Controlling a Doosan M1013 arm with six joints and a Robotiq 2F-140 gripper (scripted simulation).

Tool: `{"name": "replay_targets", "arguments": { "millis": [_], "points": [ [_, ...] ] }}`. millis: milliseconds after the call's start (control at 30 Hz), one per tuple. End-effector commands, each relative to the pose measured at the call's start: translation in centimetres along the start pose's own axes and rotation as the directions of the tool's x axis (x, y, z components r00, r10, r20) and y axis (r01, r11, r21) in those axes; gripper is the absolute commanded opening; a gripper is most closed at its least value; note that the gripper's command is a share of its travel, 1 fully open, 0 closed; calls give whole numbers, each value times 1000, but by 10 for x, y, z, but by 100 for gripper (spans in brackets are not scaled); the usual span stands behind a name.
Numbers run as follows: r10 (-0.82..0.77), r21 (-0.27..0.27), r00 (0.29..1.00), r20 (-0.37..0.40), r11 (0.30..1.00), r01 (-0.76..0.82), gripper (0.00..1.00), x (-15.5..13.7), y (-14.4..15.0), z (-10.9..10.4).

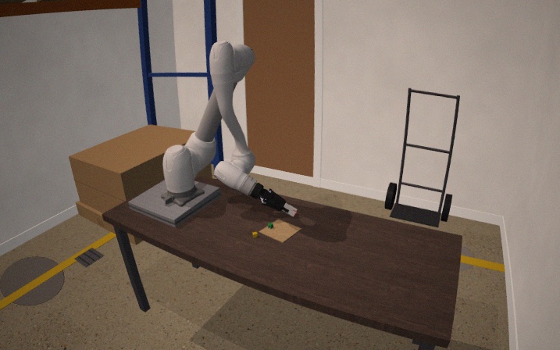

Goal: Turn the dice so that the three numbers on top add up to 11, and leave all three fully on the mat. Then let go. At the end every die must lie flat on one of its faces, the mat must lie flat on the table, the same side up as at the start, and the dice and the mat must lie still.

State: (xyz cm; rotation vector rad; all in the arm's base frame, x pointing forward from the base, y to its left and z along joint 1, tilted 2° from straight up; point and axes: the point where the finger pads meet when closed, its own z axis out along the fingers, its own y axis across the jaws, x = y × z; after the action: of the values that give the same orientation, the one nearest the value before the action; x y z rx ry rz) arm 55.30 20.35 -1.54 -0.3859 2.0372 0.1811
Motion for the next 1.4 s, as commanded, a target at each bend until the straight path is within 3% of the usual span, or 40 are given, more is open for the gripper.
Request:
{"name": "replay_targets", "arguments": {
  "millis": [0, 1367],
  "points": [
    [0, 0, 1000, 0, 1000, 0, 9, 0, 0, 0],
    [0, 0, 1000, 0, 1000, 0, 9, 10, 0, 5]
  ]
}}
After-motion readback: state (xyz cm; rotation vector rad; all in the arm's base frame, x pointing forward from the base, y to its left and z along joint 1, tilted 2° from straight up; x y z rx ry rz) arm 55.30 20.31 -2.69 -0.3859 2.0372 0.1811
